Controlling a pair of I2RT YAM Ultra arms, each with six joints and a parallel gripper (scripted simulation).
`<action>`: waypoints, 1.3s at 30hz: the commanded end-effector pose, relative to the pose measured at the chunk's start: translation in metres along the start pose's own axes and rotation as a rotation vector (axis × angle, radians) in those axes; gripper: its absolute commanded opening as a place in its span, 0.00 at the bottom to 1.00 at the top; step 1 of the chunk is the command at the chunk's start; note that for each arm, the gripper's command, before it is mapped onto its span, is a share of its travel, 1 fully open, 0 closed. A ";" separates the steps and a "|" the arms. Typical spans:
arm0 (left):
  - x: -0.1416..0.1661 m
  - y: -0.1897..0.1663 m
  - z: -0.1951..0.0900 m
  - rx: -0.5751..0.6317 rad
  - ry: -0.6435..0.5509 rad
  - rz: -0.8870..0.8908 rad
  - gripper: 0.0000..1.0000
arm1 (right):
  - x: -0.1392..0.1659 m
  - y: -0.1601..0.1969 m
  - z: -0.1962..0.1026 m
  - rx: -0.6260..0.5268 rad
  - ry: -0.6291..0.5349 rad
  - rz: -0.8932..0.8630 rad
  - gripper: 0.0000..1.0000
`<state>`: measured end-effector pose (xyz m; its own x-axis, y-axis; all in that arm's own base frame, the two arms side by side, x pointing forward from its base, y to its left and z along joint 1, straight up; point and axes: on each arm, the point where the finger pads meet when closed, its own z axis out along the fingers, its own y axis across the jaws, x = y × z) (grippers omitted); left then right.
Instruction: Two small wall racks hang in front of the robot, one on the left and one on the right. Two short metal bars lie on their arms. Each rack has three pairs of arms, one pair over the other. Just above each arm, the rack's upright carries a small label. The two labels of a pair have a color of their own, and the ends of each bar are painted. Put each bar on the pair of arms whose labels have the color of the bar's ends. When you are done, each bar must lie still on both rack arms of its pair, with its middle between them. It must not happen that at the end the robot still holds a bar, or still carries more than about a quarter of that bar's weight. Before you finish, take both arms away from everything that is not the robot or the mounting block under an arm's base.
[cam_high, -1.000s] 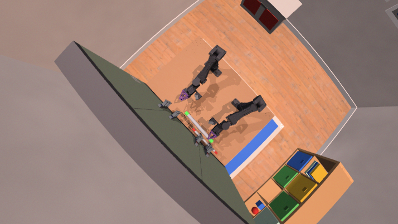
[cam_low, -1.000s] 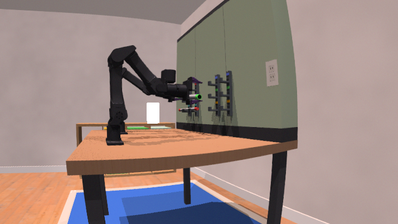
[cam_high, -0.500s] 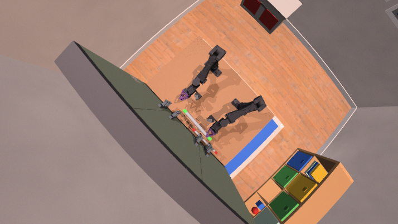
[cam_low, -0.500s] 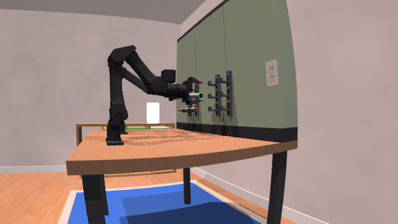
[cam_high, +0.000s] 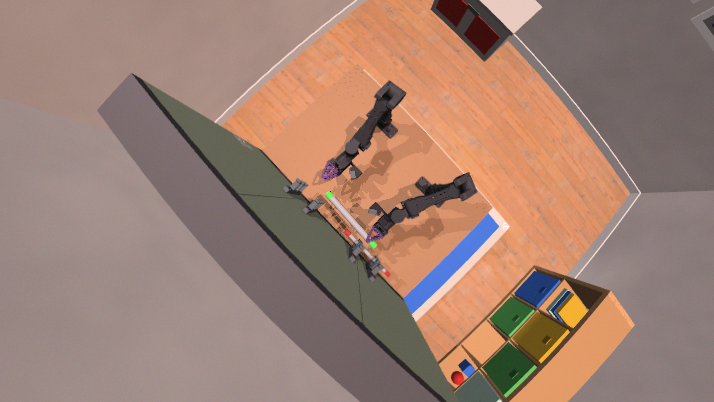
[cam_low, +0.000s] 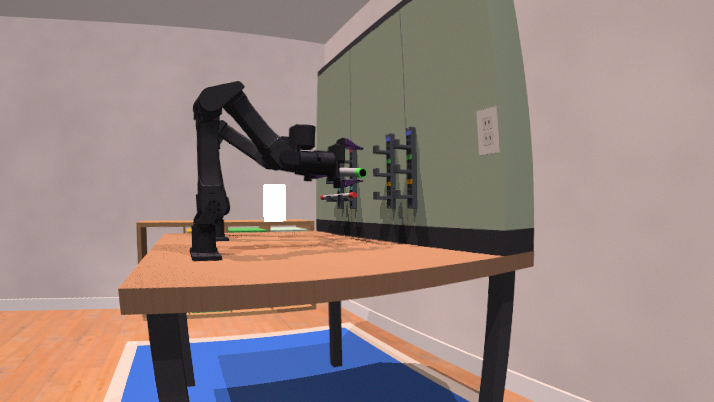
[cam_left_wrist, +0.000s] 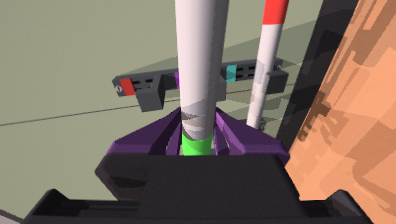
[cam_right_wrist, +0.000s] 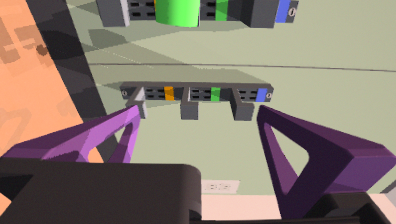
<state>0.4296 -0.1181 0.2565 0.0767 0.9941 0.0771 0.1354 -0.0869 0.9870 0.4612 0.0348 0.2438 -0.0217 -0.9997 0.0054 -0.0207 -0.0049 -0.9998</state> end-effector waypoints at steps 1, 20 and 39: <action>-0.005 0.047 0.001 -0.146 0.014 -0.080 0.00 | -0.002 -0.004 0.000 0.021 0.000 0.005 1.00; -0.014 0.048 0.011 -0.146 0.014 -0.080 0.00 | -0.002 -0.004 0.000 0.021 0.000 0.005 1.00; -0.019 0.051 0.013 -0.146 0.014 -0.081 0.00 | -0.002 -0.004 0.000 0.021 0.000 0.005 1.00</action>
<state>0.4400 -0.1335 0.2507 0.0628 0.9941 0.0888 0.1417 -0.0969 0.9852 0.4612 0.0348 0.2438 -0.0217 -0.9997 0.0054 -0.0207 -0.0049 -0.9998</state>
